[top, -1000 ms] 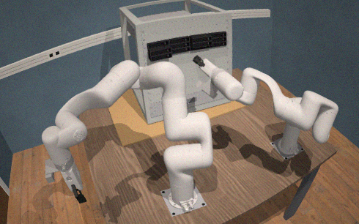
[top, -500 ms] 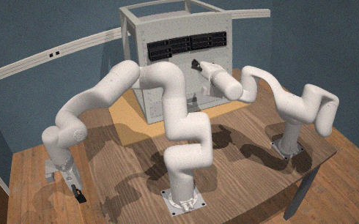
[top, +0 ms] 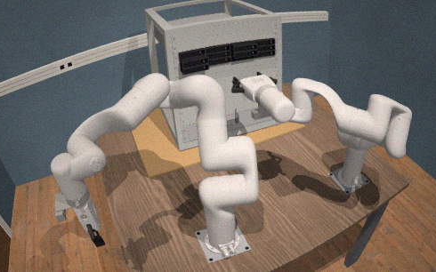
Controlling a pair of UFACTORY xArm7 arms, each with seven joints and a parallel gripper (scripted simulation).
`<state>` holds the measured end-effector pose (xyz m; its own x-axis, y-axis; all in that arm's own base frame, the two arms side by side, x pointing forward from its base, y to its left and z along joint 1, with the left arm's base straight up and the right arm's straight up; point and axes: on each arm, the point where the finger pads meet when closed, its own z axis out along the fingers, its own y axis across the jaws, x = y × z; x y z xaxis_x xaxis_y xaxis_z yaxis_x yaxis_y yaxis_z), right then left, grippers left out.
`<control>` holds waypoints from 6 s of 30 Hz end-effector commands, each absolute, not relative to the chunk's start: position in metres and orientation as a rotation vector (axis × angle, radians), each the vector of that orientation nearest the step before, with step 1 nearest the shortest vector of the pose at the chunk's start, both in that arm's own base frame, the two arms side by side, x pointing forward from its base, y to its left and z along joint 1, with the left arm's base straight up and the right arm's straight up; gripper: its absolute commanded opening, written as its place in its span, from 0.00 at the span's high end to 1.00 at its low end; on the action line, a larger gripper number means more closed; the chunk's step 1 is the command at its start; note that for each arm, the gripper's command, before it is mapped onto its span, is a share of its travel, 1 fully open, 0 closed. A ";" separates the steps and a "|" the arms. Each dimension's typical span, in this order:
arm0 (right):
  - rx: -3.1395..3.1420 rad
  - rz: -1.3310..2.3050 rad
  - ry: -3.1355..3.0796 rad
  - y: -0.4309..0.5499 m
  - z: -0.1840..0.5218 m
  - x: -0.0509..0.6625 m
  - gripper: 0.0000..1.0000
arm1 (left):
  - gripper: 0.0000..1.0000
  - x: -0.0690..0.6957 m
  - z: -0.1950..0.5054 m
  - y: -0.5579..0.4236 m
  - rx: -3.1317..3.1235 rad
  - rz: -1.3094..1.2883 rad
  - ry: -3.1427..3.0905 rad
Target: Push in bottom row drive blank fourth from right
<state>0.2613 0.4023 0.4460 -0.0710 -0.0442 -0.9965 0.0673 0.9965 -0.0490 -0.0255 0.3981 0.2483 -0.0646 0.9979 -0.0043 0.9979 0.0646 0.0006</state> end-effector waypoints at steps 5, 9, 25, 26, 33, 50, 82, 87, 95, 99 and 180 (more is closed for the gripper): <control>-0.191 -0.286 1.636 0.403 0.448 0.261 0.00 | 0.00 -0.026 0.250 0.399 2.148 0.000 2.292; -0.281 -0.368 1.625 0.403 0.449 0.261 0.00 | 0.00 -0.026 0.250 0.399 2.148 0.000 2.292; -0.630 -0.685 1.540 0.407 0.452 0.261 0.00 | 0.00 -0.026 0.250 0.399 2.148 0.000 2.292; -0.654 -0.708 1.531 0.407 0.452 0.261 0.00 | 0.00 -0.026 0.250 0.399 2.148 0.000 2.292; -0.812 -0.852 1.467 0.409 0.454 0.261 0.00 | 0.00 -0.026 0.250 0.399 2.148 0.000 2.292; -1.055 -1.080 1.332 0.413 0.457 0.261 0.00 | 0.00 -0.026 0.250 0.399 2.148 0.000 2.292; -1.199 -1.219 1.228 0.417 0.460 0.261 0.00 | 0.00 -0.026 0.250 0.399 2.148 0.000 2.292; -1.200 -1.220 1.228 0.417 0.460 0.261 0.00 | 0.00 -0.026 0.250 0.399 2.148 0.000 2.292; -1.200 -1.220 1.228 0.417 0.460 0.261 0.00 | 0.00 -0.026 0.250 0.399 2.148 0.000 2.292; -1.200 -1.220 1.228 0.417 0.460 0.261 0.00 | 0.00 -0.026 0.250 0.399 2.148 0.000 2.292; -1.197 -1.223 1.226 0.485 0.429 0.233 1.00 | 0.00 -0.026 0.250 0.399 2.148 0.000 2.292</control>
